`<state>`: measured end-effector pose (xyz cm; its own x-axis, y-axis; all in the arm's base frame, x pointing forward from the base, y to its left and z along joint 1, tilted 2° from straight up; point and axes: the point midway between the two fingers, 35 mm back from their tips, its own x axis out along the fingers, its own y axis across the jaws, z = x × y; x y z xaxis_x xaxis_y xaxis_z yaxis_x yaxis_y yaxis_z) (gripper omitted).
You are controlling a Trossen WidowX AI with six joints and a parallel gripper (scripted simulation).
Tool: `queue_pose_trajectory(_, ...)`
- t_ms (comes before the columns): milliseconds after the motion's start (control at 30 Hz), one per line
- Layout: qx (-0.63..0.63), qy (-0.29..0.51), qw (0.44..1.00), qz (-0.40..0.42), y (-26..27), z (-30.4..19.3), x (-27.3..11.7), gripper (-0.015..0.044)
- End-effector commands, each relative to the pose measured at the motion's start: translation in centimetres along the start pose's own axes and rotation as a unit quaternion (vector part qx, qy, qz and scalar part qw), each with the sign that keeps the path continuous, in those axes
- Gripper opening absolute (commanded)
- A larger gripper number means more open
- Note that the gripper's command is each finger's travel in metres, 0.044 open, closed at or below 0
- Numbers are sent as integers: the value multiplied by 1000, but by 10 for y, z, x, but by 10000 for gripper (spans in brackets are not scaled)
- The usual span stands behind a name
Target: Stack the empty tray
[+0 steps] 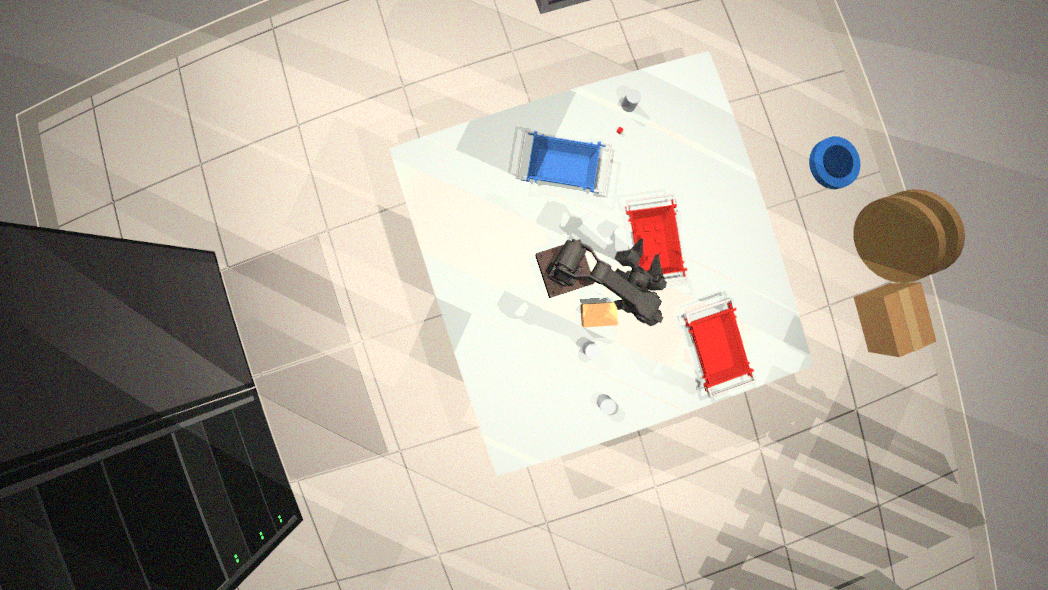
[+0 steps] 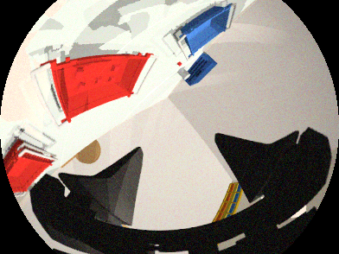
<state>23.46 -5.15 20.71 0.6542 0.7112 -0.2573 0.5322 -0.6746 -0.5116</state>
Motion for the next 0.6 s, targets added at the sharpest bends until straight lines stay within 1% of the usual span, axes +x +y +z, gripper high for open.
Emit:
queue_pose_trajectory(0, 0, 0, 1000, 0, 0, 0, 0, 374)
queue_pose_trajectory(233, -10, -6, 1000, 0, 1, 1, 1, 190)
queue_pose_trajectory(267, -41, -24, 999, -1, 5, 4, 2, 164)
queue_pose_trajectory(333, -155, -87, 984, -12, 19, 13, 7, 111)
queue_pose_trajectory(367, -217, -121, 969, -21, 27, 18, 9, 85)
queue_pose_trajectory(433, -336, -184, 923, -47, 45, 28, 12, 83)
queue_pose_trajectory(500, -446, -242, 858, -82, 65, 36, 14, 83)
queue_pose_trajectory(567, -546, -292, 775, -125, 87, 42, 16, 83)
